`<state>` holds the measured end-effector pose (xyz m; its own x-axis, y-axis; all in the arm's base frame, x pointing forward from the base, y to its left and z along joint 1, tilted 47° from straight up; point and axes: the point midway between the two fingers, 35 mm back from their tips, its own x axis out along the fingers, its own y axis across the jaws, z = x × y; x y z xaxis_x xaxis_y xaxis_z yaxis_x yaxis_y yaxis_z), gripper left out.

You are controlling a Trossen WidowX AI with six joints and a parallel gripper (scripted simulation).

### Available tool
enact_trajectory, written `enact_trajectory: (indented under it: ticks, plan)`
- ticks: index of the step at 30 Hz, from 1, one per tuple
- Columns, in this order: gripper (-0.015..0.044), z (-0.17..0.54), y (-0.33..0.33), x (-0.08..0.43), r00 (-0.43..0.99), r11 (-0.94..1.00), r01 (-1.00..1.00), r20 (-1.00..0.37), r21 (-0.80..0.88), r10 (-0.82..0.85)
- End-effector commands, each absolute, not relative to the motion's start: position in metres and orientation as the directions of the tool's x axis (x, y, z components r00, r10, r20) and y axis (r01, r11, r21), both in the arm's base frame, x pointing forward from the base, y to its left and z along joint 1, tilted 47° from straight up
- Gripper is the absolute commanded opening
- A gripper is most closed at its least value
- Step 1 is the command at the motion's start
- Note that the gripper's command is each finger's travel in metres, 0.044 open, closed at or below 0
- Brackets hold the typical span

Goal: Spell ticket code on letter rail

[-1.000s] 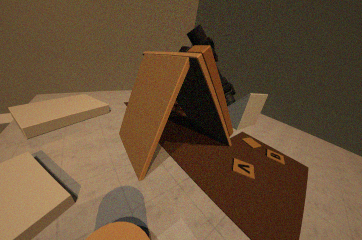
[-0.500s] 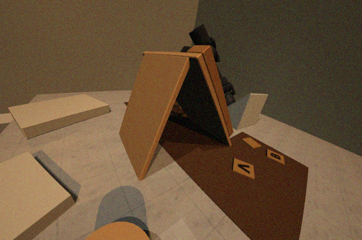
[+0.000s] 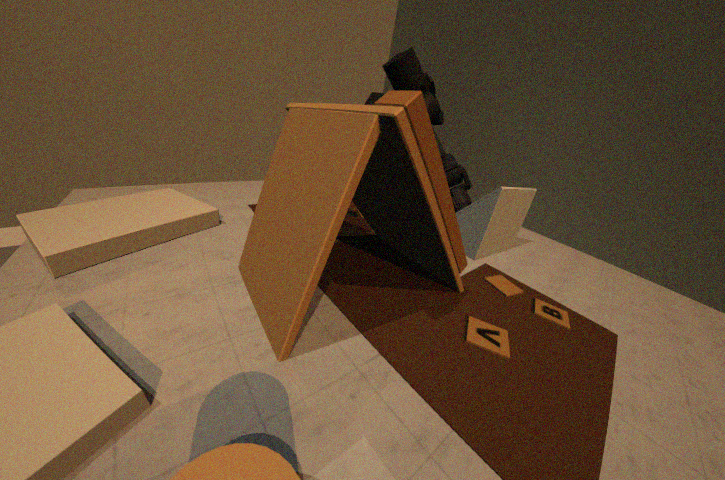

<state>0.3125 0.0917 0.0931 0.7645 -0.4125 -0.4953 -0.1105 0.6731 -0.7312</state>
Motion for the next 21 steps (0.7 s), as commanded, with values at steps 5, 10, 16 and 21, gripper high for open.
enact_trajectory:
  ticks: [5, 10, 16, 21]
  plan:
    - [0.0, 0.0896, 0.0955, 0.3125, 0.765, 0.676, -0.104, -0.493, -0.73, -0.414]
    - [0.0, 0.0874, 0.0977, 0.3122, 0.765, 0.676, -0.104, -0.493, -0.73, -0.414]
    - [0.0, 0.0846, 0.1003, 0.3118, 0.765, 0.676, -0.104, -0.493, -0.729, -0.414]
    - [0.0, 0.0824, 0.1025, 0.3115, 0.765, 0.676, -0.104, -0.493, -0.729, -0.414]
